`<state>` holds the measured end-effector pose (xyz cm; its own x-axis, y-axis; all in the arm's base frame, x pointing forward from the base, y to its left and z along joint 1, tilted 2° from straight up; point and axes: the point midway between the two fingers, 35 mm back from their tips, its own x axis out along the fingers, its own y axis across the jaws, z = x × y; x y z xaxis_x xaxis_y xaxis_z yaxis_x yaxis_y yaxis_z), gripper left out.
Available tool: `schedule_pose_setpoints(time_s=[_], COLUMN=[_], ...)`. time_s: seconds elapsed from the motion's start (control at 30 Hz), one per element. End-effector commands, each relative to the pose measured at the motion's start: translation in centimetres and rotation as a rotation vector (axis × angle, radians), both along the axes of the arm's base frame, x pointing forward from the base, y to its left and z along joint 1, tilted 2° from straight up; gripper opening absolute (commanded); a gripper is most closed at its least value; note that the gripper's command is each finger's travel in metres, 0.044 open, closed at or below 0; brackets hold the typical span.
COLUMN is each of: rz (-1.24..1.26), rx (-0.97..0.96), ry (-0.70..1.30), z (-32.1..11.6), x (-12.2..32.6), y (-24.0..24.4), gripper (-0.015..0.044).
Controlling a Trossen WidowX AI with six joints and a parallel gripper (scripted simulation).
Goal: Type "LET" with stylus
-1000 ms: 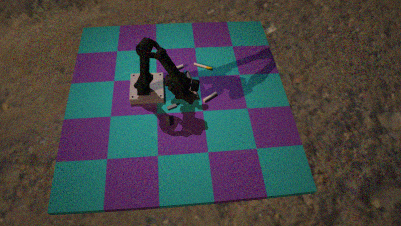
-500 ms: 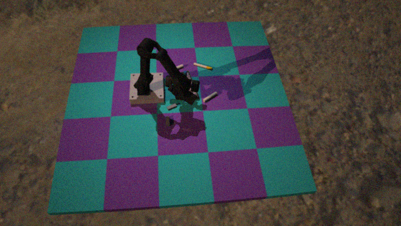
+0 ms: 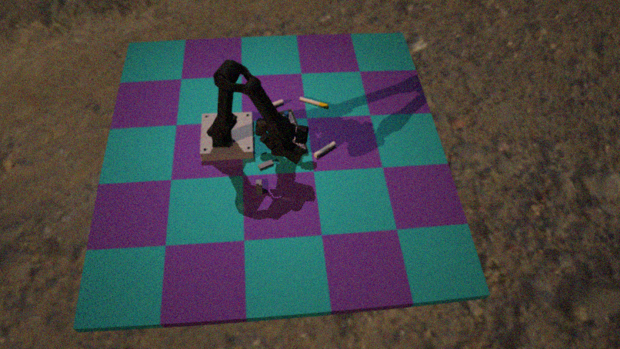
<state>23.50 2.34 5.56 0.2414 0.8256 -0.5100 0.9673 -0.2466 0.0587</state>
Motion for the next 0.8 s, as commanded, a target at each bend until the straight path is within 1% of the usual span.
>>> schedule_pose_setpoints(time_s=[0.0,0.63,0.77], rz=[-0.004,-0.004,-0.004], rx=[0.009,0.009,0.009], ry=[0.006,0.006,0.006], z=[-0.24,-0.6,0.19], x=[-0.1,-0.08,-0.07], y=[0.12,0.11,0.1], gripper=[0.0081,0.0081,0.0081])
